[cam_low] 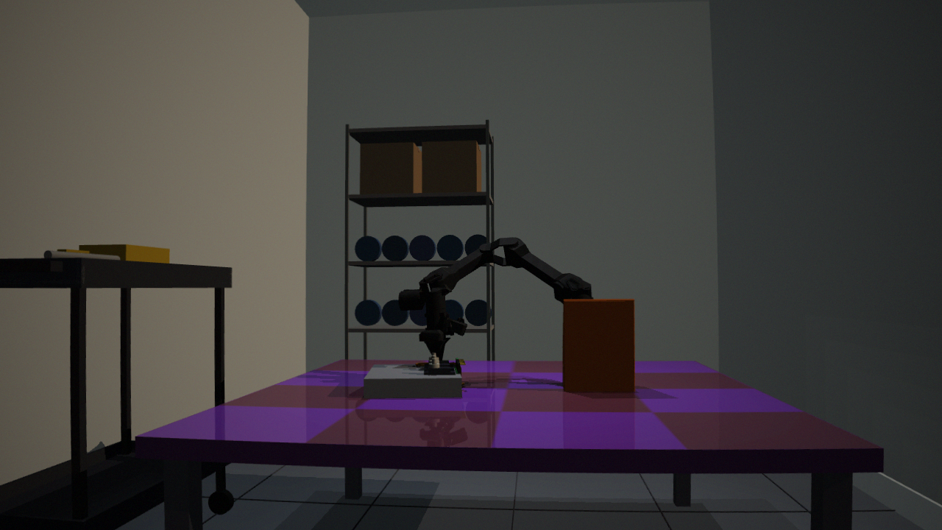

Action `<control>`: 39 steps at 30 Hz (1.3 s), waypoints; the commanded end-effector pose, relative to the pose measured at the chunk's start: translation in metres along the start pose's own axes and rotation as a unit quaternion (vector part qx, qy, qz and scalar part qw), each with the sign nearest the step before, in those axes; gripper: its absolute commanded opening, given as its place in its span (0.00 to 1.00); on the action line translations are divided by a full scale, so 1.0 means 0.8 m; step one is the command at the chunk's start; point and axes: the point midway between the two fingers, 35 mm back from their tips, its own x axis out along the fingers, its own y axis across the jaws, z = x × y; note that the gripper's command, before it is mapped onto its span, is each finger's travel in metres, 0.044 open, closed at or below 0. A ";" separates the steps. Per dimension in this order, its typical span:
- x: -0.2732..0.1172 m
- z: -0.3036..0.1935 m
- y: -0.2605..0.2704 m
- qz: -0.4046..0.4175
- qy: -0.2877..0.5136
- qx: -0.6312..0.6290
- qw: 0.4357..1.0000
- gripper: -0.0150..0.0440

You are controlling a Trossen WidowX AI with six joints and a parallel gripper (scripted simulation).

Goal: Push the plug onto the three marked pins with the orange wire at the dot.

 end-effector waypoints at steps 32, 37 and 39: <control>-0.008 -0.002 0.000 0.002 0.003 -0.408 0.913 0.25; -0.010 -0.002 0.000 0.002 0.003 -0.486 0.874 0.25; -0.011 -0.002 0.000 0.003 0.003 -0.516 0.857 0.25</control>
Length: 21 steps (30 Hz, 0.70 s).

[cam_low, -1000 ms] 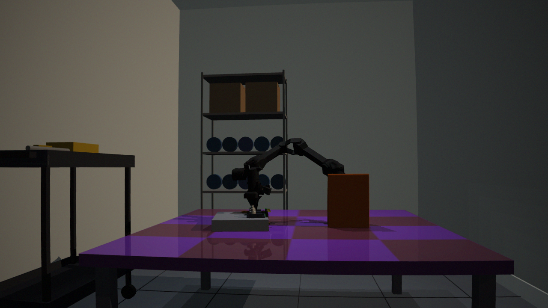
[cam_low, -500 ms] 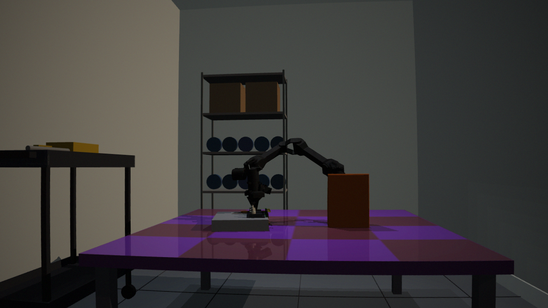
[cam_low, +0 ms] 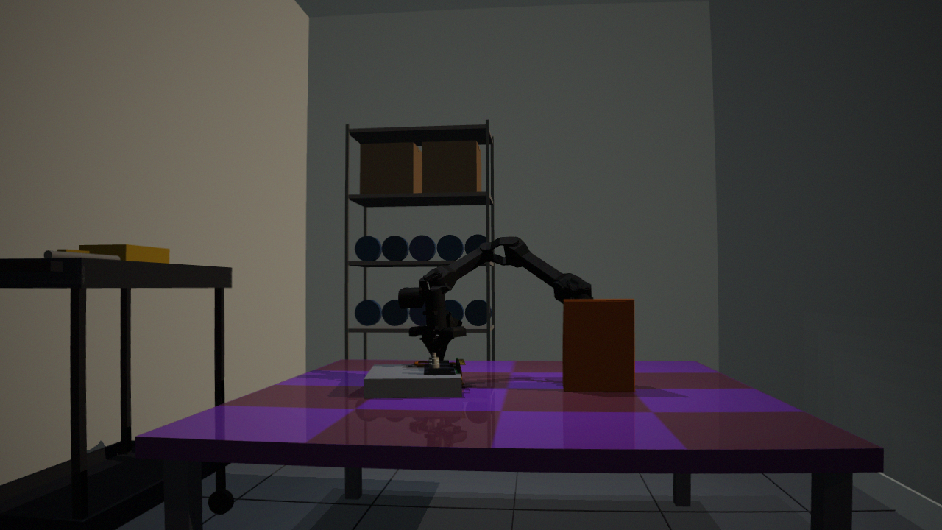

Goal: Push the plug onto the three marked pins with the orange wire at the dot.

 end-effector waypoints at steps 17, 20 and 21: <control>-0.011 0.000 0.001 0.005 0.002 -0.344 0.939 0.25; -0.012 0.000 0.001 0.005 0.002 -0.393 0.920 0.25; -0.013 0.000 0.001 0.005 0.002 -0.409 0.913 0.25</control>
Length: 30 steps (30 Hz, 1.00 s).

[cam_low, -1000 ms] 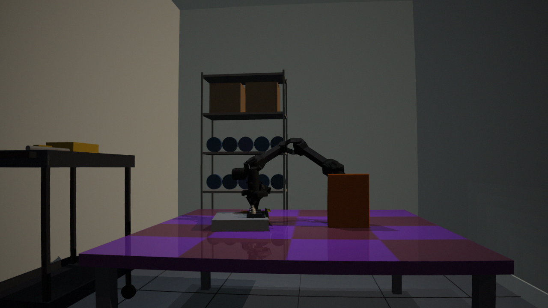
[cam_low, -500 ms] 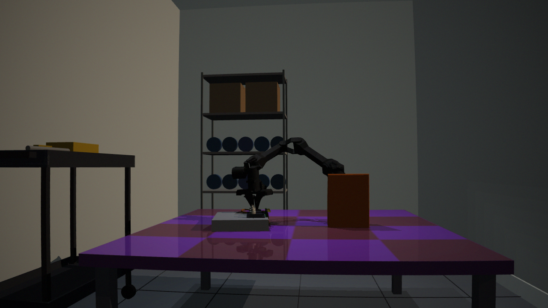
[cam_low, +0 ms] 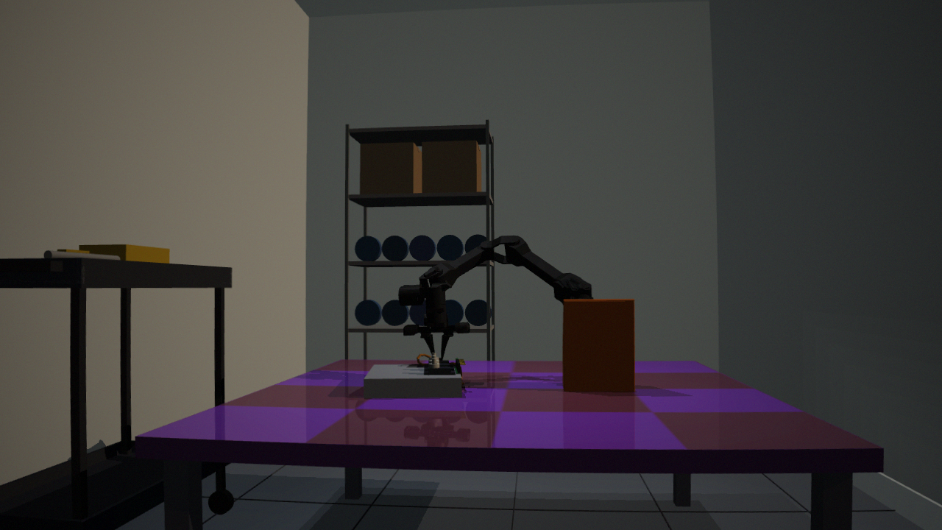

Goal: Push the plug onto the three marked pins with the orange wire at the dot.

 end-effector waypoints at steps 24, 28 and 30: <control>-0.013 0.001 0.000 0.006 -0.001 -0.456 0.890 0.25; -0.015 0.001 0.000 0.006 -0.002 -0.516 0.856 0.25; -0.016 0.001 0.000 0.006 -0.002 -0.546 0.838 0.25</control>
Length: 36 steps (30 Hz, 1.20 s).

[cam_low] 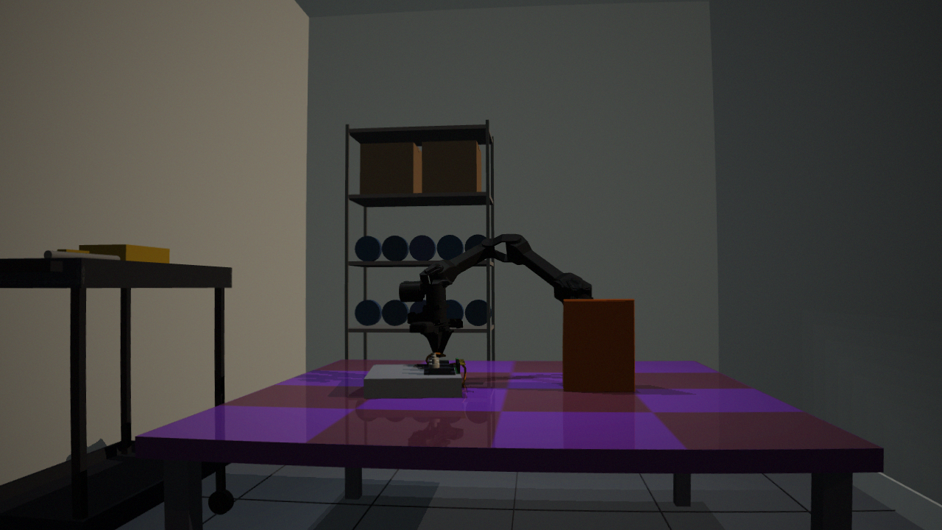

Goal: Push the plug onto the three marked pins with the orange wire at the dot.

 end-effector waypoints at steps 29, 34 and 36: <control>-0.015 0.000 -0.001 0.003 -0.006 -0.532 0.847 0.25; -0.017 0.000 -0.001 0.003 -0.007 -0.603 0.798 0.25; -0.018 0.000 -0.001 0.002 -0.007 -0.630 0.776 0.25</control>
